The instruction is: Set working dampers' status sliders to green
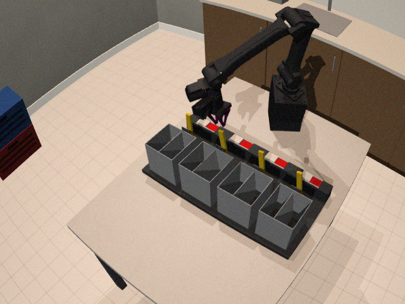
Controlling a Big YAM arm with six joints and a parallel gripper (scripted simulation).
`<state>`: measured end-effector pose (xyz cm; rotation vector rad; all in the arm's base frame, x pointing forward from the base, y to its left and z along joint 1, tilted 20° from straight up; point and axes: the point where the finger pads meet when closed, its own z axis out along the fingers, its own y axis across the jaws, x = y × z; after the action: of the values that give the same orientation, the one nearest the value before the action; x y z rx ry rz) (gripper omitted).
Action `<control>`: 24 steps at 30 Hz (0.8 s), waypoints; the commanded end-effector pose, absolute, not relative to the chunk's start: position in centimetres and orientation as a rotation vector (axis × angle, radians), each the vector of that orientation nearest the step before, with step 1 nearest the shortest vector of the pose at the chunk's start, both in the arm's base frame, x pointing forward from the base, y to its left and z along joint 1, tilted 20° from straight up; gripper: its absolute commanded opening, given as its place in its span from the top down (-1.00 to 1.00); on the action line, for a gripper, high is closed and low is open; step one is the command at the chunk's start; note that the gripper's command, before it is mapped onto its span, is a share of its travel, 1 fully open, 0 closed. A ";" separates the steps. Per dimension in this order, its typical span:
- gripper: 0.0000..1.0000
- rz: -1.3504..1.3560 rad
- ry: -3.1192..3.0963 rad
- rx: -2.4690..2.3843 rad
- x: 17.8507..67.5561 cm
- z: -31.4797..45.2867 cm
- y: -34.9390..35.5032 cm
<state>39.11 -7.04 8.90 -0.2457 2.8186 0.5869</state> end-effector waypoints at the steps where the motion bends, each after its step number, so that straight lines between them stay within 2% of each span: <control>1: 0.28 0.535 2.763 -0.280 41.3 11.1 -7.7; 24: 0.28 0.586 2.818 -0.253 40.3 6.3 -5.6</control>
<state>40.06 -6.03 7.03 -0.2618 2.8119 0.5846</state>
